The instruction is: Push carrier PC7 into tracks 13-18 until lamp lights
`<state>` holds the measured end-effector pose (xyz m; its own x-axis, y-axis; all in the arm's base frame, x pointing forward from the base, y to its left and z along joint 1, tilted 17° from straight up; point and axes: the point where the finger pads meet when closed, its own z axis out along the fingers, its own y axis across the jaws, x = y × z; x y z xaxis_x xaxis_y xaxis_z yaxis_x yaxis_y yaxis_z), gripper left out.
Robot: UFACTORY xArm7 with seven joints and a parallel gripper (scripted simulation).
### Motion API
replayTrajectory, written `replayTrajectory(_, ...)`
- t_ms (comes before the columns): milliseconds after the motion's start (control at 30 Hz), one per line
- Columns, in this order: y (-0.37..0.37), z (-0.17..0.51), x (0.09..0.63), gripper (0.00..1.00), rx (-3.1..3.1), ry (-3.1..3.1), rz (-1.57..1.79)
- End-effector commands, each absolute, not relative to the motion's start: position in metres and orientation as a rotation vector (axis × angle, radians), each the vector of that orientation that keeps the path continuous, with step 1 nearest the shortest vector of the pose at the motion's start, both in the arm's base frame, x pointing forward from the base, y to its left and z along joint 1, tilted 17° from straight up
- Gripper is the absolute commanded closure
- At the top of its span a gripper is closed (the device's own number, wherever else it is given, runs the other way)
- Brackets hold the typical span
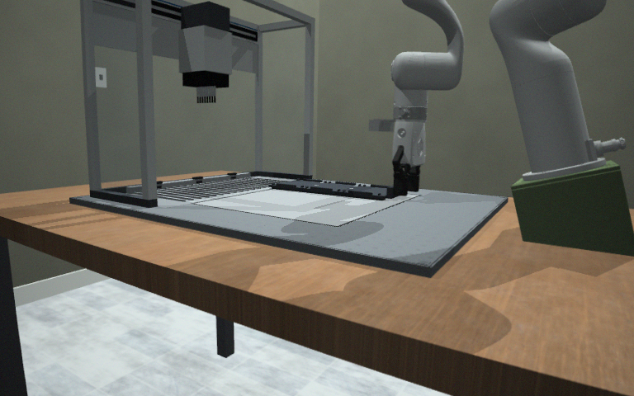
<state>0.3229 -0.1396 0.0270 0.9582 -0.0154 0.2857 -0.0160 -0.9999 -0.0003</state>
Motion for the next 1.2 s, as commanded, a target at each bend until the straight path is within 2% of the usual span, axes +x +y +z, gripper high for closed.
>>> replayTrajectory(0, -0.141, 0.025, 0.328, 0.18, 3.104, -0.026, 0.459)
replayTrajectory(1167, -0.141, 0.034, 0.358, 0.18, 3.104, -0.026, 0.459)
